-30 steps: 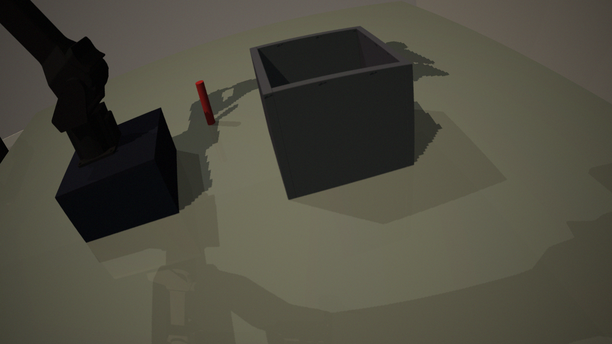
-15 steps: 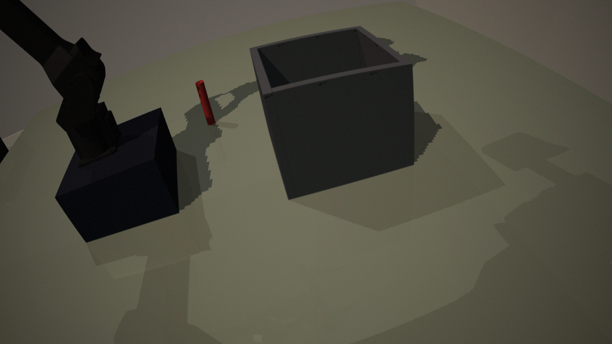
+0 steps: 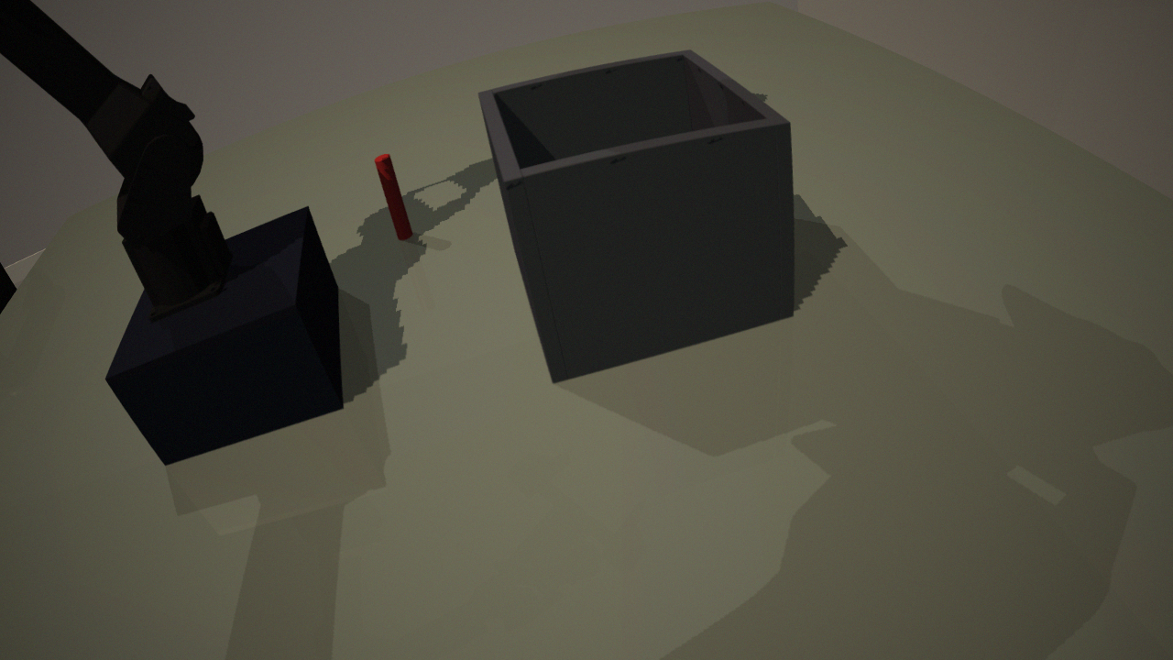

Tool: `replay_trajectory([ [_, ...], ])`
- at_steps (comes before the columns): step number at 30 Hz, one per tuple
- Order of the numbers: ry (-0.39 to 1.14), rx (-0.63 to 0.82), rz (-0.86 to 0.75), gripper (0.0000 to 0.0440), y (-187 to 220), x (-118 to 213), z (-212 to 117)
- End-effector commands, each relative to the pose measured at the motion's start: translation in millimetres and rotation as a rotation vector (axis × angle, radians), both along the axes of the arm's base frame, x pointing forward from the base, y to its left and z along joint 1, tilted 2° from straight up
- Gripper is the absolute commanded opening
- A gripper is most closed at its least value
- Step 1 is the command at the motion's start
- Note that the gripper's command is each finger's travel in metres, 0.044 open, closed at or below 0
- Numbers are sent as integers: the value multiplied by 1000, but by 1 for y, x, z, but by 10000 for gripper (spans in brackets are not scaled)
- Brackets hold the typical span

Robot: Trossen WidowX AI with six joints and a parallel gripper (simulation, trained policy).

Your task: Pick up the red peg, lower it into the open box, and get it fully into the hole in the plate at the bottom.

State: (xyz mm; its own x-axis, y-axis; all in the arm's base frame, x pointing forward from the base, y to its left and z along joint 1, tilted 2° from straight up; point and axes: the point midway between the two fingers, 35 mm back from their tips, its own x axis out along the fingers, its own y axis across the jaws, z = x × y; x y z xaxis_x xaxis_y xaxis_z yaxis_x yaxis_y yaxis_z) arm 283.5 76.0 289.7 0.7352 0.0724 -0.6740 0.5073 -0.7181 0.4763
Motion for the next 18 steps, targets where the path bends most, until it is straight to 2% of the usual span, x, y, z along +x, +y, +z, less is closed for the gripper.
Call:
replay_trajectory([
  [1, 78, -38, 87, 429, 13, -8, -22],
  [18, 391, -206, 442, 440, 48, -54, -98],
])
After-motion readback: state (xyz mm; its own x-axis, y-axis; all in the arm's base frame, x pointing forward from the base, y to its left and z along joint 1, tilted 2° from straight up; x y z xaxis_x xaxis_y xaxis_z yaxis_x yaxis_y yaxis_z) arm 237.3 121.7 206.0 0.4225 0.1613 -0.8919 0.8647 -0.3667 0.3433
